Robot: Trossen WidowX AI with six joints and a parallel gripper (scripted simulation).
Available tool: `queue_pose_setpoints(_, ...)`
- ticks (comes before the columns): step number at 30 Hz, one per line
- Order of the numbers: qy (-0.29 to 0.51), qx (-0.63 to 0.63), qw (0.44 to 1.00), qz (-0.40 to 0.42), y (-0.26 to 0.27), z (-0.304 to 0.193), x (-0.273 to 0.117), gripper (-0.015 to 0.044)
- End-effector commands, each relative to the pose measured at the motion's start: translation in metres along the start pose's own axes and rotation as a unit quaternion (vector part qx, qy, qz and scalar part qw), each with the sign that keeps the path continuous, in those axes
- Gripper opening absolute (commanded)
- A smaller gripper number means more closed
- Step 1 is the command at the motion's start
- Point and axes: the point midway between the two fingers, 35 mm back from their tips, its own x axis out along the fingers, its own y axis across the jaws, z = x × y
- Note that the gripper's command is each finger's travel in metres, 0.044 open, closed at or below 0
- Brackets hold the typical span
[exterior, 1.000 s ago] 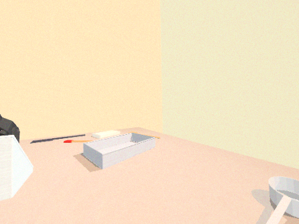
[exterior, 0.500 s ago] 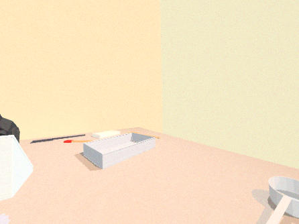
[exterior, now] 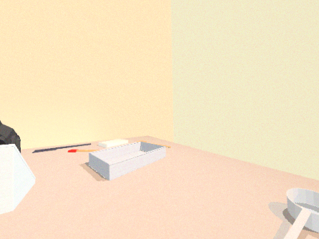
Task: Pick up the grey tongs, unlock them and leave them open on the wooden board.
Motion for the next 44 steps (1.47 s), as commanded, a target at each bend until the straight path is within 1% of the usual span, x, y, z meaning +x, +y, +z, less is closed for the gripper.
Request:
queue_pose_setpoints(1, 0.007, 0.003, 1.000, -0.011, -0.041, 0.005, -0.010, 0.0440)
queue_pose_setpoints(5, 0.016, 0.002, 1.000, -0.025, -0.092, 0.001, -0.018, 0.0440)
queue_pose_setpoints(7, 0.018, 0.001, 0.999, -0.028, -0.101, 0.000, -0.019, 0.0440)
queue_pose_setpoints(11, 0.017, 0.001, 0.999, -0.027, -0.100, 0.000, -0.021, 0.0440)
queue_pose_setpoints(13, 0.017, 0.003, 1.000, -0.025, -0.099, 0.001, -0.032, 0.0440)
queue_pose_setpoints(17, 0.018, 0.007, 1.000, -0.020, -0.098, 0.002, -0.067, 0.0440)
queue_pose_setpoints(19, 0.018, 0.008, 1.000, -0.019, -0.098, 0.002, -0.074, 0.0440)
queue_pose_setpoints(44, 0.018, 0.008, 1.000, -0.019, -0.098, 0.002, -0.074, 0.0440)
